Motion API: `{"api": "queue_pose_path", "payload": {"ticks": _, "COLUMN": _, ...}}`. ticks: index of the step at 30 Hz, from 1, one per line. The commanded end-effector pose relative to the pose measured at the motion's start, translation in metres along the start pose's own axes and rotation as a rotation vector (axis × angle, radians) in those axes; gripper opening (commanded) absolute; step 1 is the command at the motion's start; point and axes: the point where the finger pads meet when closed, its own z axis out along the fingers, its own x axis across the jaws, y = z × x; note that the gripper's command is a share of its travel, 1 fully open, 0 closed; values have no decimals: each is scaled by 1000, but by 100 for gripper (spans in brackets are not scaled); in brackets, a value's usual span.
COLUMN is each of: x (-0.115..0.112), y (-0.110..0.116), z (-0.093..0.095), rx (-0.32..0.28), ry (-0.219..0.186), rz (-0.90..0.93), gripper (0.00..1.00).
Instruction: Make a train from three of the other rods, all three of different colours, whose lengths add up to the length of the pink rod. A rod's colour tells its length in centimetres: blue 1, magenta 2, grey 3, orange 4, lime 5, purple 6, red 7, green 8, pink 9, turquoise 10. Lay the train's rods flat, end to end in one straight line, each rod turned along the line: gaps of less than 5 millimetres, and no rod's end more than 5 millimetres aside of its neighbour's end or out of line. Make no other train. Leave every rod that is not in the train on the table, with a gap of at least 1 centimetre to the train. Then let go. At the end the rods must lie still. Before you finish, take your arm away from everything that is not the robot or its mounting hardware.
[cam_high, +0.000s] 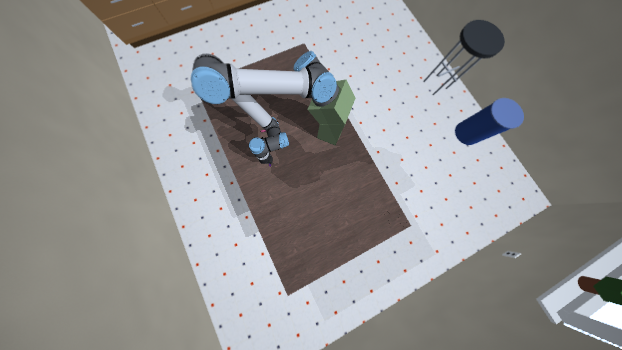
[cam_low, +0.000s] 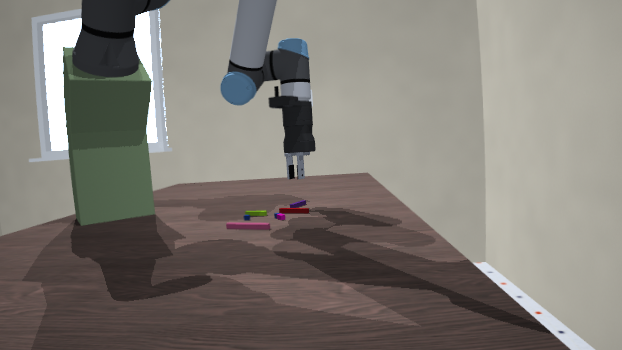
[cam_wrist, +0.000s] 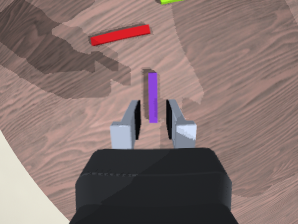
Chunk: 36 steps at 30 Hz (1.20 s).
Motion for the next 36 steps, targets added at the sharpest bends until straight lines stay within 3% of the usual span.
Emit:
{"api": "queue_pose_path", "payload": {"ticks": 1, "x": 0, "y": 0, "z": 0, "rx": -1, "ry": -1, "rz": 0, "gripper": 54}}
{"api": "queue_pose_path", "payload": {"ticks": 18, "x": 0, "y": 0, "z": 2, "rx": -1, "ry": -1, "rz": 0, "gripper": 54}}
{"api": "queue_pose_path", "payload": {"ticks": 36, "x": 0, "y": 0, "z": 22, "rx": -1, "ry": -1, "rz": 0, "gripper": 54}}
